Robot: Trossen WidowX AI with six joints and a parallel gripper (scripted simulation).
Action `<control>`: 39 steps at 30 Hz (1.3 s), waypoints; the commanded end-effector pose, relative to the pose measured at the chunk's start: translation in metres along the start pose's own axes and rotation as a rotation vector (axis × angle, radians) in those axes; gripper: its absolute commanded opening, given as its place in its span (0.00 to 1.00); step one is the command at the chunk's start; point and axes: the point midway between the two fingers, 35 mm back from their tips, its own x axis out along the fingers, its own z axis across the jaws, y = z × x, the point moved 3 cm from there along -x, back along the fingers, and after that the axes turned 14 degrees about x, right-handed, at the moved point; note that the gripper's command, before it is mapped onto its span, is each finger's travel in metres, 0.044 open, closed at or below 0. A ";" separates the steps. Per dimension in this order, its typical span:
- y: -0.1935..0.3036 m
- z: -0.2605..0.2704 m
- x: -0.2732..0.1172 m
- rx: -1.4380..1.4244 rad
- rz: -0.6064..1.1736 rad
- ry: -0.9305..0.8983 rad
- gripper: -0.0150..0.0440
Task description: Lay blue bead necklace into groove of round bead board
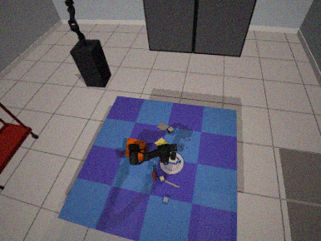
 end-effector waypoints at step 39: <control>-0.001 -0.002 0.000 0.003 -0.001 0.001 1.00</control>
